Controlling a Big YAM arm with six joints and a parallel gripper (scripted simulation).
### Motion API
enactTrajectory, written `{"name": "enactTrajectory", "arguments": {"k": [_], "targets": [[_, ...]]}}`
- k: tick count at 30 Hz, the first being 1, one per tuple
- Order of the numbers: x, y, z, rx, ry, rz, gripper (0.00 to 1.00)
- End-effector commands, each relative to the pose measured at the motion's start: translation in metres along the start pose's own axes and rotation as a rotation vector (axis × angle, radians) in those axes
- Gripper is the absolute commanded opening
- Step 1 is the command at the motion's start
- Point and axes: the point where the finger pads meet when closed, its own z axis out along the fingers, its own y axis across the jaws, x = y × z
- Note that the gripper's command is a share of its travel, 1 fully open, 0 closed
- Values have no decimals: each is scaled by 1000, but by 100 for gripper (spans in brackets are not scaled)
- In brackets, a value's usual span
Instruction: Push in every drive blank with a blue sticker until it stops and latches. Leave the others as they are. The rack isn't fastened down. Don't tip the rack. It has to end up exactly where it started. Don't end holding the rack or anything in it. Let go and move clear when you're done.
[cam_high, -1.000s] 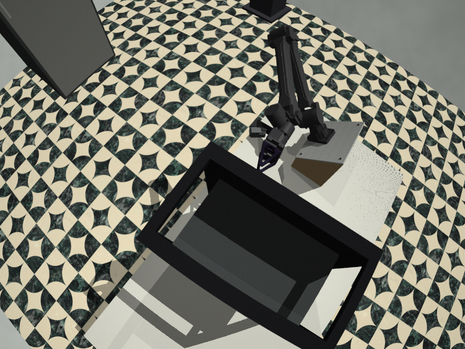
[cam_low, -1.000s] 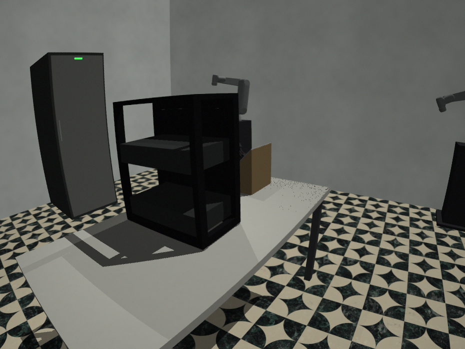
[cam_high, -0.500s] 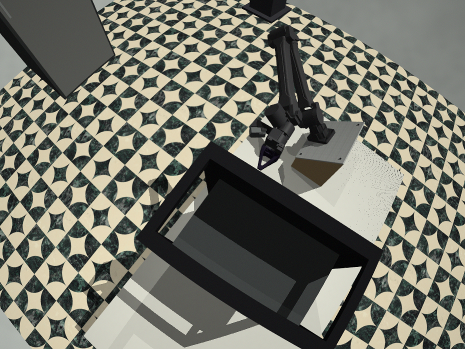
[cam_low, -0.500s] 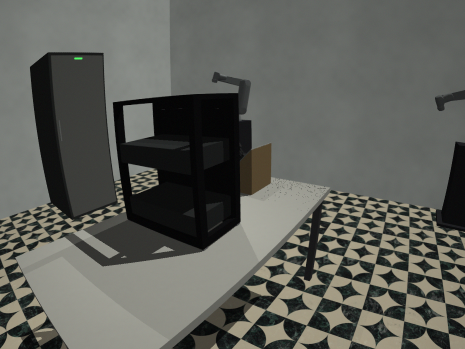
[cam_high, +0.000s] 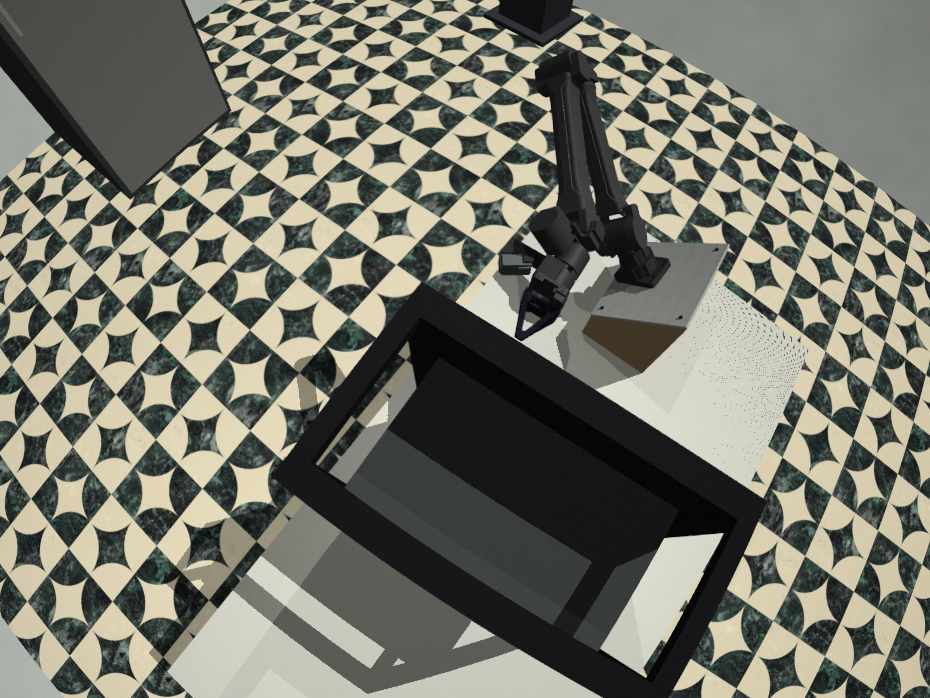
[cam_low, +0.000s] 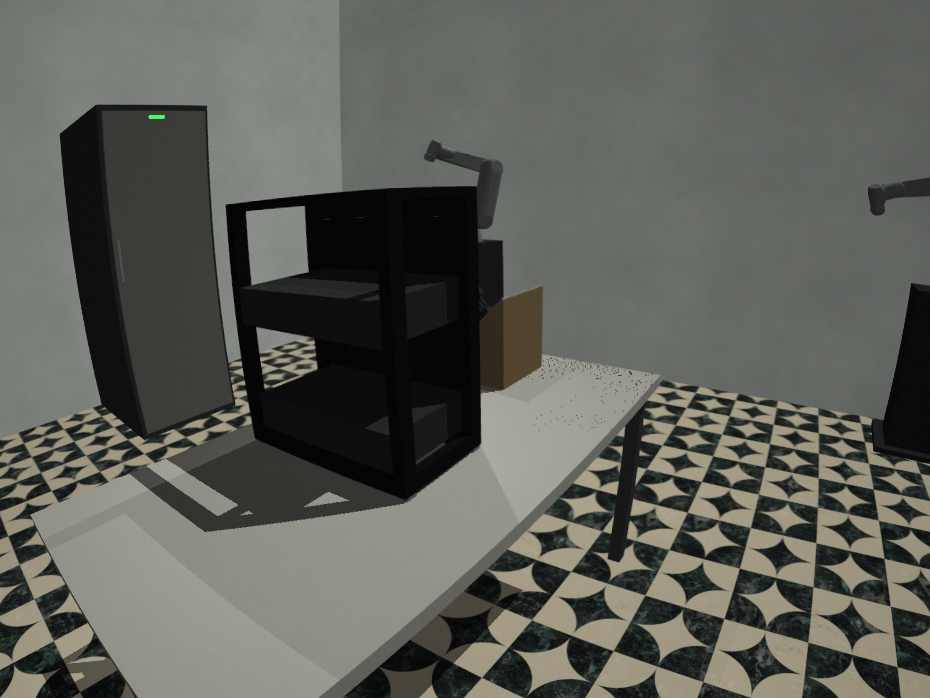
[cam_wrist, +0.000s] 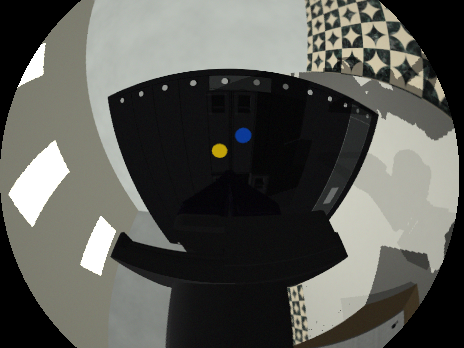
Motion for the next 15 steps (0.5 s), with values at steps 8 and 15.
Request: {"name": "enactTrajectory", "arguments": {"k": [8,15], "targets": [[19,-1,-3,-20,2,-2,0],[51,-18,-13,-20,2,4,0]]}}
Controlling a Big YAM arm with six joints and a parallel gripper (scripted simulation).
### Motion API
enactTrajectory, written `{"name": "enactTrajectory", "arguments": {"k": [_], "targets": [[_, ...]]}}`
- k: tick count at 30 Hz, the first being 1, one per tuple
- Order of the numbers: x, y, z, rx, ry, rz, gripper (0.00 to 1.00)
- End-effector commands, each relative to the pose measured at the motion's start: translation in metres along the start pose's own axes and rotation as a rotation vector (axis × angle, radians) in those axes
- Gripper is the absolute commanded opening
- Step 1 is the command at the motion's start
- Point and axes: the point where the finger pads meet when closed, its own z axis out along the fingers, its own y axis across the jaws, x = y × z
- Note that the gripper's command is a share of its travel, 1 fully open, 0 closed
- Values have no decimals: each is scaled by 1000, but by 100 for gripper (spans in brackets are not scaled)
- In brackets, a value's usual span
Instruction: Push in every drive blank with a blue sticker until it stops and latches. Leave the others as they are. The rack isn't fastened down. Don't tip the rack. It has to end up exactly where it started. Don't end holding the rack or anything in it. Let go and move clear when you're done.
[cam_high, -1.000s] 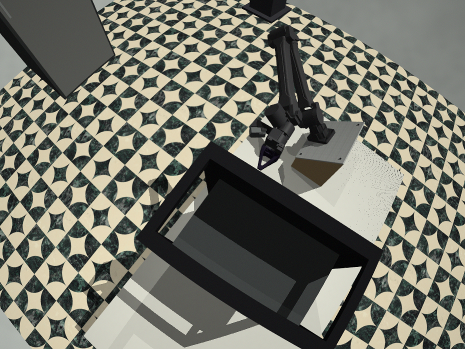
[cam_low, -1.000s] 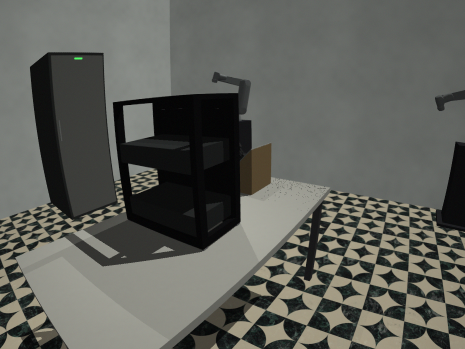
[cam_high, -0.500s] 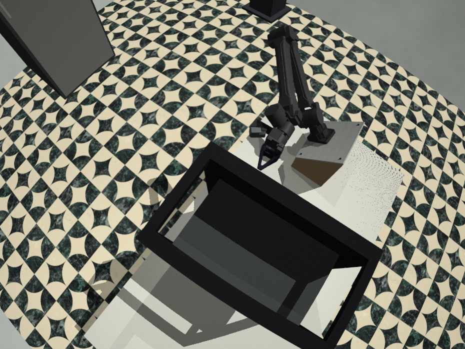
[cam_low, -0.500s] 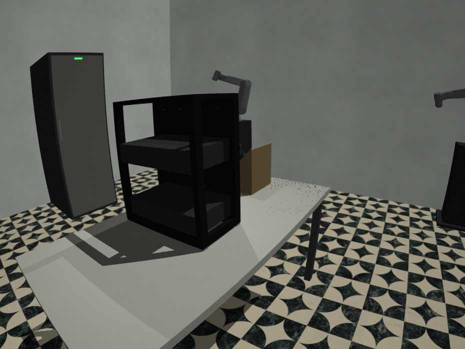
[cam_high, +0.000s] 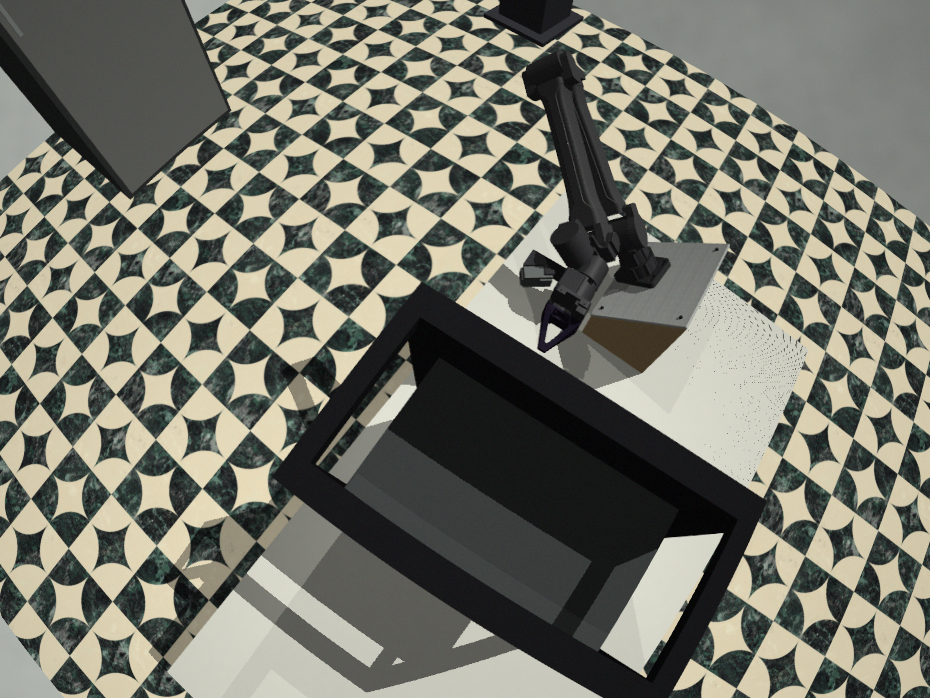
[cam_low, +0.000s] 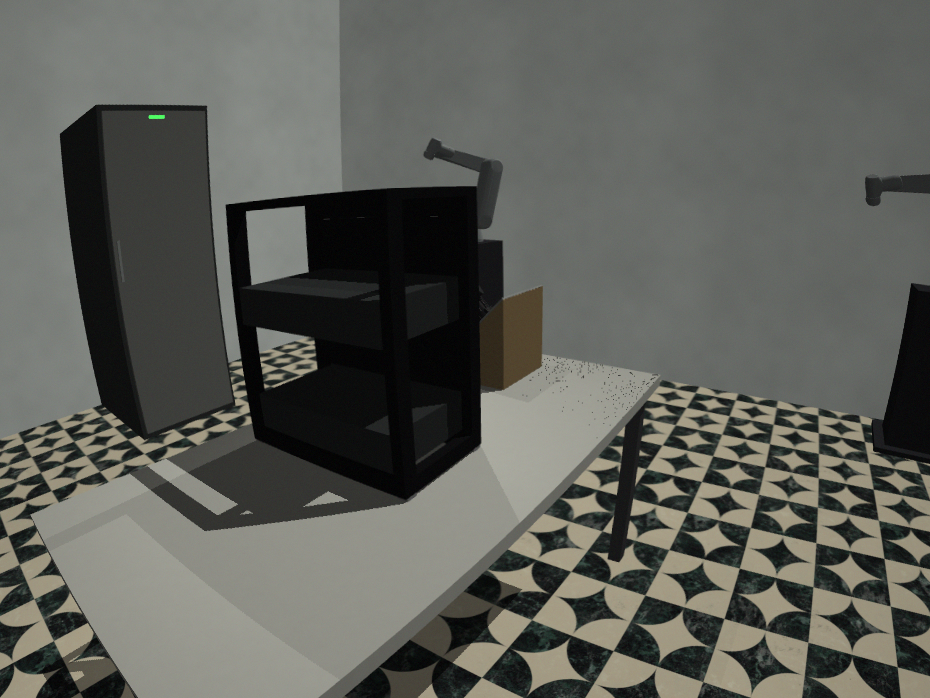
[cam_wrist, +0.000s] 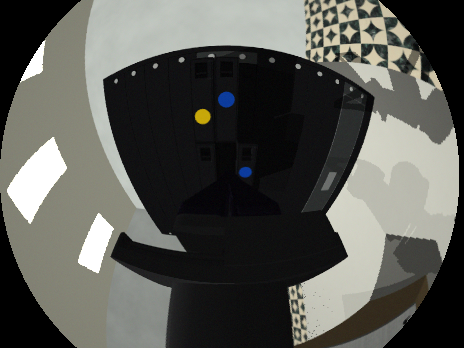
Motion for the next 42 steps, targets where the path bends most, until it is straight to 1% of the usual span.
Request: {"name": "enactTrajectory", "arguments": {"k": [1,5,8,11,13,14,16,17,18,20,22,24,26,27,29,30,31,33,34,42], "targets": [[16,-1,-4,-26,-8,13,0],[35,-11,-10,-26,-7,13,0],[43,-16,-12,-26,-7,13,0],[46,-17,-13,-26,-7,13,0],[44,-21,-12,-18,-15,14,0],[40,-18,-11,-25,-24,19,0],[40,-18,-11,-25,-24,19,0],[33,-12,-1,-33,-45,28,0],[32,-8,8,-39,-51,31,0],[31,-8,20,-38,-51,27,0],[31,-9,39,-36,-49,21,0],[34,-12,56,-24,-39,12,0],[35,-14,65,-19,-34,8,0],[33,-12,66,-27,-41,12,0],[42,-2,64,-51,-22,12,0],[40,0,63,-54,-26,14,0],[33,4,62,-63,-41,20,0],[33,4,62,-63,-41,20,0],[39,-13,55,-28,-24,7,0],[39,-14,55,-27,-22,6,0]]}}
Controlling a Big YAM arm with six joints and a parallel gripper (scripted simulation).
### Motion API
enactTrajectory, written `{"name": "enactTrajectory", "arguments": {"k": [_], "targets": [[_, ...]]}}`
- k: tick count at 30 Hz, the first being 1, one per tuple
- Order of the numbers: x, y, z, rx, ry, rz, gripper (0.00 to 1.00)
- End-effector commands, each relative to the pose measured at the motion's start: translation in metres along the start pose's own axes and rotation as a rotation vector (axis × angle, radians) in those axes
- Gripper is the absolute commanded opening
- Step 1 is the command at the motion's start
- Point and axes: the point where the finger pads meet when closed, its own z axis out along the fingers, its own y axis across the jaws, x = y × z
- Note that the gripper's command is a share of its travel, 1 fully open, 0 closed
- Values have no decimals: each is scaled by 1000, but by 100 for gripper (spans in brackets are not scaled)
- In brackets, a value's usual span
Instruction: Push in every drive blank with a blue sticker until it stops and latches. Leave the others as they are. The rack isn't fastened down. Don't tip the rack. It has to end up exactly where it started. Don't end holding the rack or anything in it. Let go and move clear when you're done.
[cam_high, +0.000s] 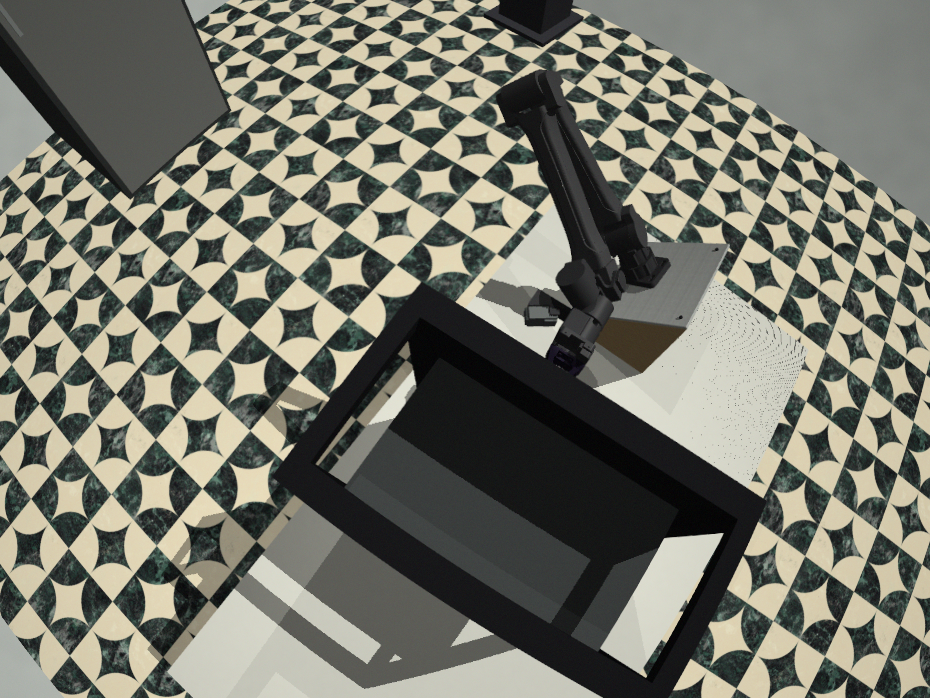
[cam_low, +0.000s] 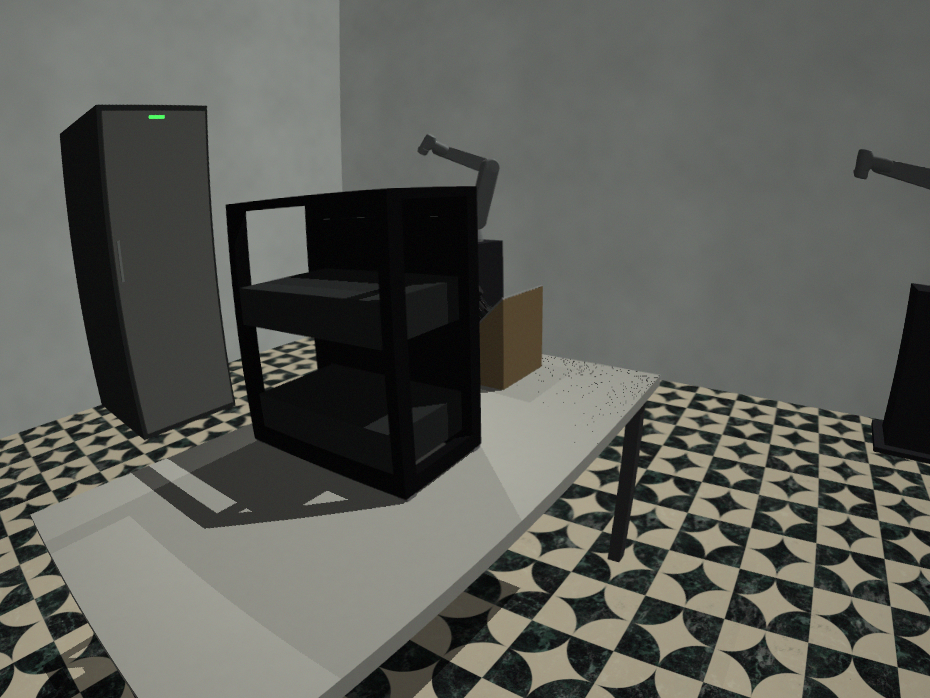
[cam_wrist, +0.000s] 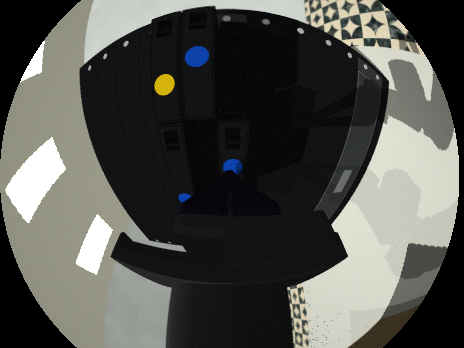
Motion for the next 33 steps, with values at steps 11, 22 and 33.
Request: {"name": "enactTrajectory", "arguments": {"k": [11,22,33], "targets": [[2,-1,-4,-12,-5,-4,0],[2,-1,-4,-10,-3,-5,0],[-6,3,22,-15,-27,1,0]]}}
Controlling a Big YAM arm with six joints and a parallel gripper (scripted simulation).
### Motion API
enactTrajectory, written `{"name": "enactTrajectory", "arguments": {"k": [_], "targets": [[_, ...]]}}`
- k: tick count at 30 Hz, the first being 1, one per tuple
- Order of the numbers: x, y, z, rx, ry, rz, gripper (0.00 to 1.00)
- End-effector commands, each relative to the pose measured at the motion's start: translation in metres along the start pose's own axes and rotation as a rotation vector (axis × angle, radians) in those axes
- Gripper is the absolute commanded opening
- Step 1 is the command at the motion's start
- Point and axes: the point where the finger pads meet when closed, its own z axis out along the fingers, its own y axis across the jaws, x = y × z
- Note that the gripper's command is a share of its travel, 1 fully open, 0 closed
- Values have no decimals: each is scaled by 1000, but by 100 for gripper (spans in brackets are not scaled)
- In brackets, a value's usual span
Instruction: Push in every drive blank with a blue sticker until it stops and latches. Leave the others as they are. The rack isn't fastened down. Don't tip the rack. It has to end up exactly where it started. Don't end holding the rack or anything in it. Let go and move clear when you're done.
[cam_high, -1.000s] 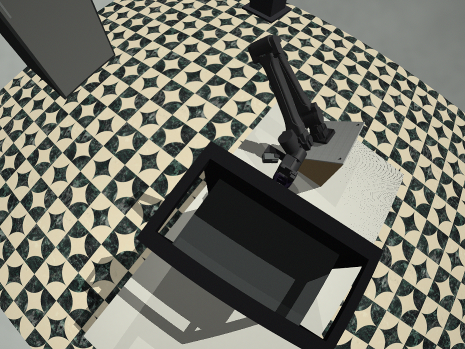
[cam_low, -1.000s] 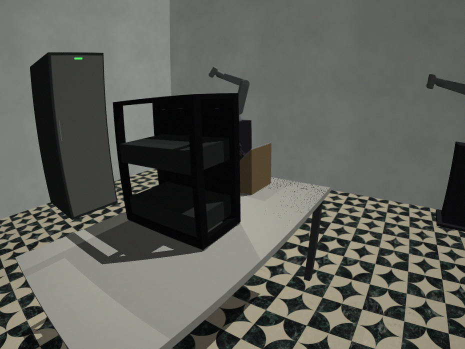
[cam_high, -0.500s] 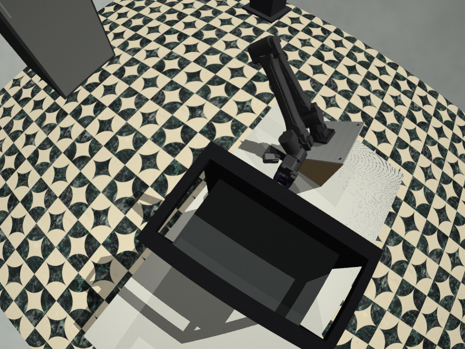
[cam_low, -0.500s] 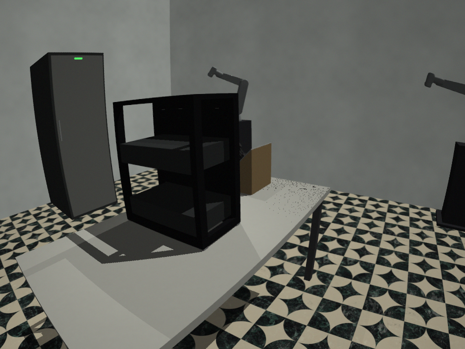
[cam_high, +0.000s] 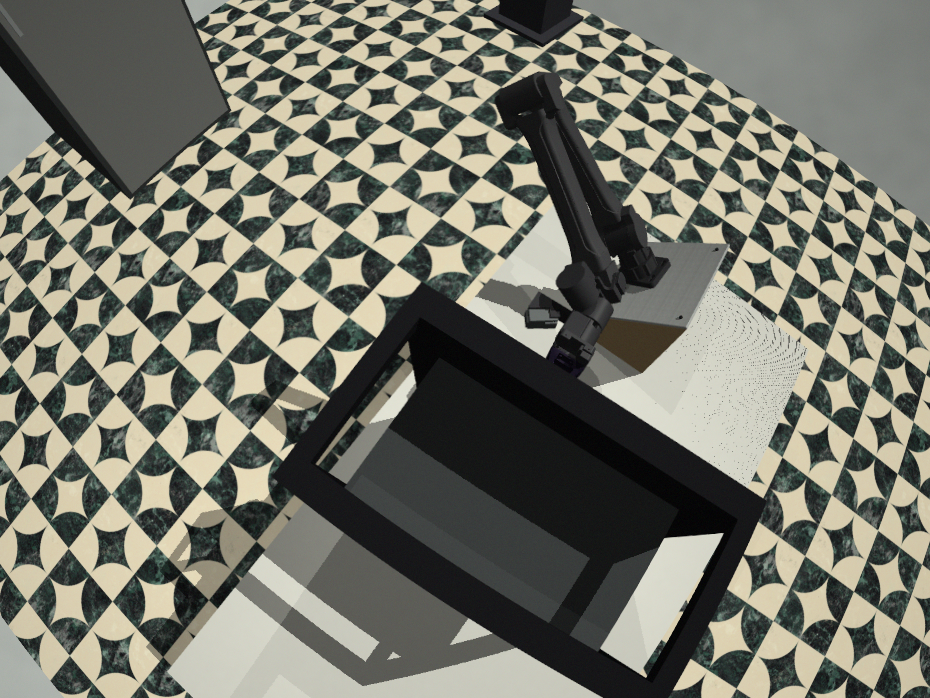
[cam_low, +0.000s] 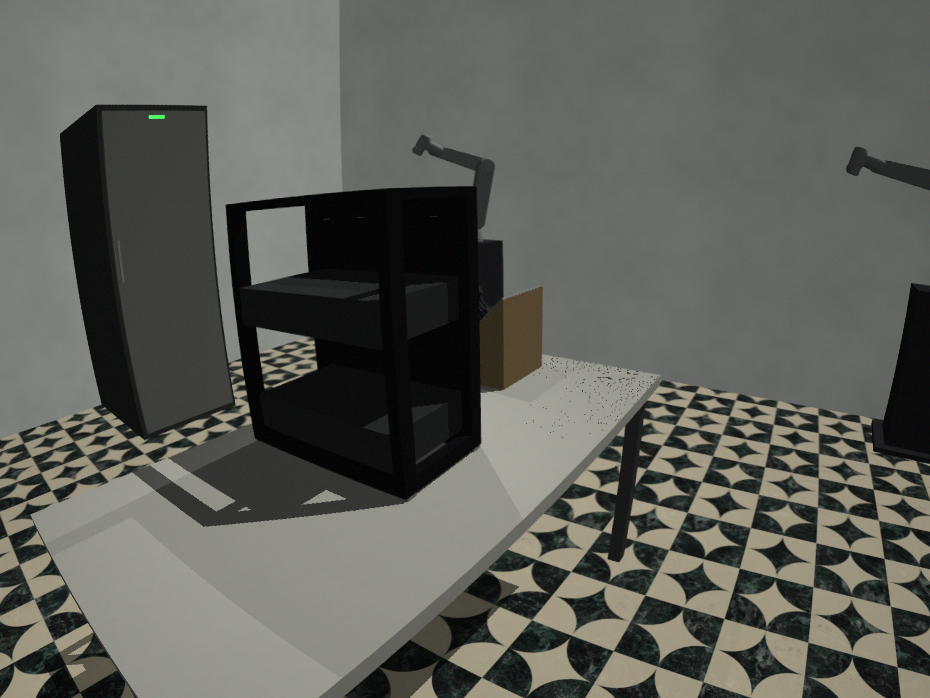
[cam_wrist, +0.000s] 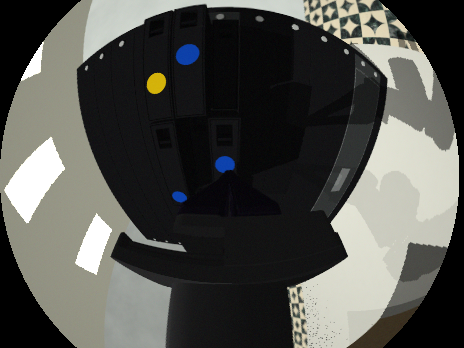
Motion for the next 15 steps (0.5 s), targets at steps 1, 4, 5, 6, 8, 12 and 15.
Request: {"name": "enactTrajectory", "arguments": {"k": [1,4,5,6,8,12,15], "targets": [[-8,10,25,-18,-30,2,0],[-5,11,31,-19,-22,0,0],[-5,12,33,-21,-21,0,0],[-6,9,34,-14,-23,-1,0],[-7,8,35,-12,-24,-1,0],[-5,10,35,-15,-19,-1,0],[-5,10,35,-15,-19,-1,0]]}}
